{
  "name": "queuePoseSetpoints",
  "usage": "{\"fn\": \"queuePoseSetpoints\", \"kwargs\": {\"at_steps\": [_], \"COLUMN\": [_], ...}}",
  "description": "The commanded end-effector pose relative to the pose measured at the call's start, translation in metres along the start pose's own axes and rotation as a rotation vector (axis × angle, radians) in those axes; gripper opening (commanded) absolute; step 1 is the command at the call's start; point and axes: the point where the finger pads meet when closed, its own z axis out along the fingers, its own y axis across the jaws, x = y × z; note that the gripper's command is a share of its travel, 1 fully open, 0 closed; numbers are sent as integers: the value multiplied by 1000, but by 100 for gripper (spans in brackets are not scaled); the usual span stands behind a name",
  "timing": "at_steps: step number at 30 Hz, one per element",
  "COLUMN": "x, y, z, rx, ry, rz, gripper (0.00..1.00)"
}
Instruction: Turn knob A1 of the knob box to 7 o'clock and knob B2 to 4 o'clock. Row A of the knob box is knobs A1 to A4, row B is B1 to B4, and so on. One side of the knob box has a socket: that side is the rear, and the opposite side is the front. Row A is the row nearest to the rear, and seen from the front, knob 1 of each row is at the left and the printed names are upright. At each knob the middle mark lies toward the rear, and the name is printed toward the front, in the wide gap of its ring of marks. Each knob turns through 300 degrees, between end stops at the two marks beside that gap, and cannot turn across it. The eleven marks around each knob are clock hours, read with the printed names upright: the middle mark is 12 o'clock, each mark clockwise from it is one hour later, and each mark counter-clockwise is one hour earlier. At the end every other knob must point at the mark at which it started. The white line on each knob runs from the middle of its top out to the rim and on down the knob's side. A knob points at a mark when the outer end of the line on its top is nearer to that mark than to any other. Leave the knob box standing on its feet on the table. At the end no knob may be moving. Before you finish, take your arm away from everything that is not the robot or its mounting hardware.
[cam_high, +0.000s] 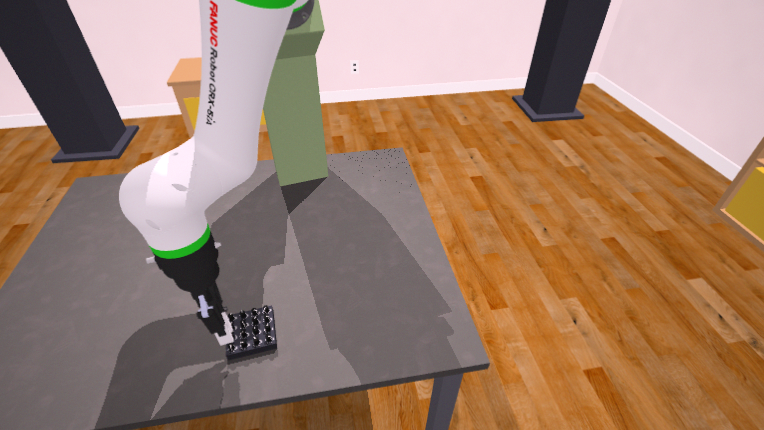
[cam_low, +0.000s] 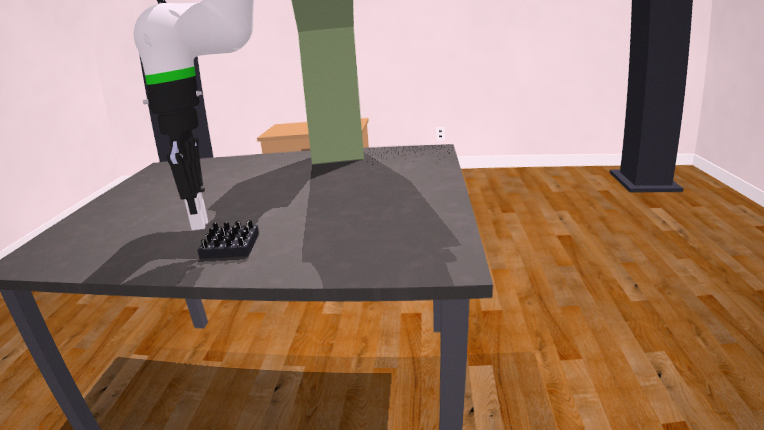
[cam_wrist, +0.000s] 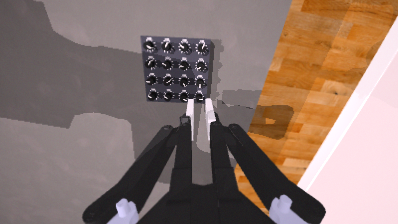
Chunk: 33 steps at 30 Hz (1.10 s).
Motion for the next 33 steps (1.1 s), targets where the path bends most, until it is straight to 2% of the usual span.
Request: {"fn": "queuePoseSetpoints", "kwargs": {"at_steps": [1,4,33], "x": [0,0,0], "y": [0,0,0], "z": [-9,-16,-17], "rx": [0,1,1], "ry": [0,0,0], "rz": [-125,-218,-221], "gripper": [12,12,12]}}
